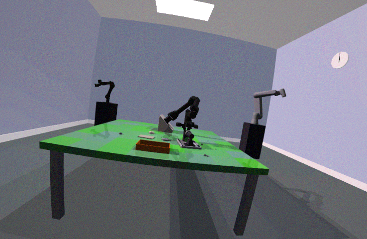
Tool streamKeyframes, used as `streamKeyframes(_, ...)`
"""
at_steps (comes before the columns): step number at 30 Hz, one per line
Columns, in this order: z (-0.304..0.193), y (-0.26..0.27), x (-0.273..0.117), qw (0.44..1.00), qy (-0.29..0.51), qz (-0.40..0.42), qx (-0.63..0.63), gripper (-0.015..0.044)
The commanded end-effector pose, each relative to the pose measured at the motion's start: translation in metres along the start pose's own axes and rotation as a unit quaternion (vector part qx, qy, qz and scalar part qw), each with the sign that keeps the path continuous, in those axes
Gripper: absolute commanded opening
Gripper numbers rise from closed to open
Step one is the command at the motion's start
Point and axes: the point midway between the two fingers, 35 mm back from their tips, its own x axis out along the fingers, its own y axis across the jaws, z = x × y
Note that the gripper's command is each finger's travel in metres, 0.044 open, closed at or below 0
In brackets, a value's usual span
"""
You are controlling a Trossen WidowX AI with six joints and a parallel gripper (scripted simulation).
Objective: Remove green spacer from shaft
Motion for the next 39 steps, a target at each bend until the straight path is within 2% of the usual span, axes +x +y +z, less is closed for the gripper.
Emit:
streamKeyframes(1, 0.004, 0.000, 0.000, 1.000, -0.002, -0.001, -0.001, 0.0000)
streamKeyframes(39, 0.017, 0.000, 0.000, 1.000, -0.003, -0.001, -0.001, 0.0000)
